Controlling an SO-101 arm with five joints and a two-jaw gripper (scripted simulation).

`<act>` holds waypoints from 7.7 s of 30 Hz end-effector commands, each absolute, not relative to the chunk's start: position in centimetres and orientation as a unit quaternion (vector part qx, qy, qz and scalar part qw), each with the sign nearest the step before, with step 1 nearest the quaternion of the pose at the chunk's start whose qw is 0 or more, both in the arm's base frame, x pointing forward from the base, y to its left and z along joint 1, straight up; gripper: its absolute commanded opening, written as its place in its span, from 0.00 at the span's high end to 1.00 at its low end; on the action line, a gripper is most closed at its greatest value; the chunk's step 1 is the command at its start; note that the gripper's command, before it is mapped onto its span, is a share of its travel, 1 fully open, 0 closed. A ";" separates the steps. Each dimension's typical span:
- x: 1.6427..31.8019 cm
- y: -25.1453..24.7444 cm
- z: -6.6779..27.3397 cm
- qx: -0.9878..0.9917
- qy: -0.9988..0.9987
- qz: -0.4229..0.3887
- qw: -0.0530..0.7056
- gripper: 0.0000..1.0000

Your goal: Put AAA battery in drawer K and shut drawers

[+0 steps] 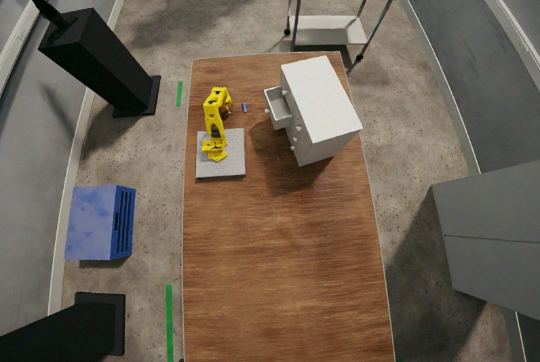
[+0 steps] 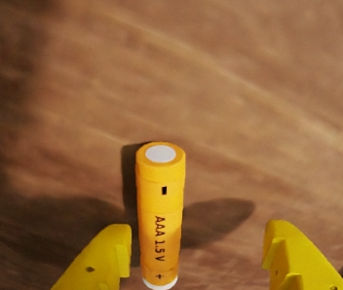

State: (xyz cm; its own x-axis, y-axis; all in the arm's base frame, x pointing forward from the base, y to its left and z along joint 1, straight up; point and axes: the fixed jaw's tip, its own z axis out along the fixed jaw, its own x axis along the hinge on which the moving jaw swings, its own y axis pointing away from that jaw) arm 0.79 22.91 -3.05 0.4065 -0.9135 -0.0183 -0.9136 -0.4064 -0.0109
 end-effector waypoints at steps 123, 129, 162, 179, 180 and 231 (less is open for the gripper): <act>0.7 22.1 -0.6 -0.841 0.542 -0.001 -0.002 1.00; 0.7 22.0 0.8 -0.841 0.542 -0.001 -0.002 1.00; 5.3 17.4 1.3 -0.583 0.812 -0.001 -0.001 1.00; 7.6 15.6 1.3 -0.518 0.855 -0.001 -0.001 1.00; 7.9 15.2 1.3 -0.507 0.862 -0.001 -0.001 1.00; 14.5 8.1 1.2 -0.236 0.972 0.000 -0.002 1.00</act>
State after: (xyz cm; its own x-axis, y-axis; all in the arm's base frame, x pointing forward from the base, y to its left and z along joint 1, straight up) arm 14.28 8.15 1.30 -0.8840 -0.4675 0.0053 -0.4676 0.8840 -0.0011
